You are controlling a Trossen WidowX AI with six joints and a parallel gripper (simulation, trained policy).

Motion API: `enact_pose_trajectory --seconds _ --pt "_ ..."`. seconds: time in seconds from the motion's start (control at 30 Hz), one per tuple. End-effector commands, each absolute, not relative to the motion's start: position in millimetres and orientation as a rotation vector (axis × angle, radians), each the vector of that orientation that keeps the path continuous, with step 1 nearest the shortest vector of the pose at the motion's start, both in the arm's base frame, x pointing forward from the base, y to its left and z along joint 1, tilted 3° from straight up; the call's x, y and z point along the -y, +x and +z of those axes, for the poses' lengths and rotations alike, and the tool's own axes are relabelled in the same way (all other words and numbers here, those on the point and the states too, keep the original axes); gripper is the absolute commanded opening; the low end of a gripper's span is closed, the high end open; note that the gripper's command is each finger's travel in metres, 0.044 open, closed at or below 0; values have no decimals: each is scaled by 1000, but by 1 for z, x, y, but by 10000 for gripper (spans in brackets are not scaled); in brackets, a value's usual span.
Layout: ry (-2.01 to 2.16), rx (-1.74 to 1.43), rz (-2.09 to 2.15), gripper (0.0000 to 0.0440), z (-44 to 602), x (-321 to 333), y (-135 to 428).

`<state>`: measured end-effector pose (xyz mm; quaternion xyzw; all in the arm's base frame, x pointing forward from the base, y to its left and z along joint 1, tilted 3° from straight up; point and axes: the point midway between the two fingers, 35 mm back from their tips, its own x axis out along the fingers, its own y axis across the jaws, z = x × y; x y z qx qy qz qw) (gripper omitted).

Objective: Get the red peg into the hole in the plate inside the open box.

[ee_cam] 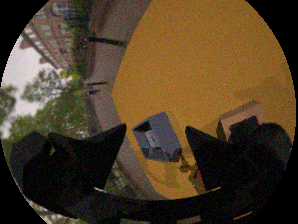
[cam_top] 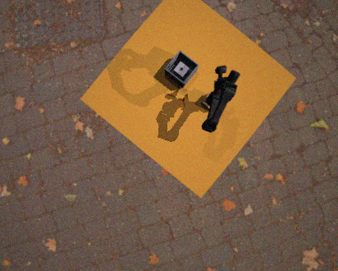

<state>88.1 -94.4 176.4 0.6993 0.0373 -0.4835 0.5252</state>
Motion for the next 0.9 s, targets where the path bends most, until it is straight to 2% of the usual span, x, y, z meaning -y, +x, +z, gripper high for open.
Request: enact_pose_trajectory --seconds 0.0,0.07,0.87 --pt "1657 -104 -1144 419 179 95 89" --pt "1625 -144 -1119 440 183 94 93" --pt "1222 -852 -862 440 186 55 153"
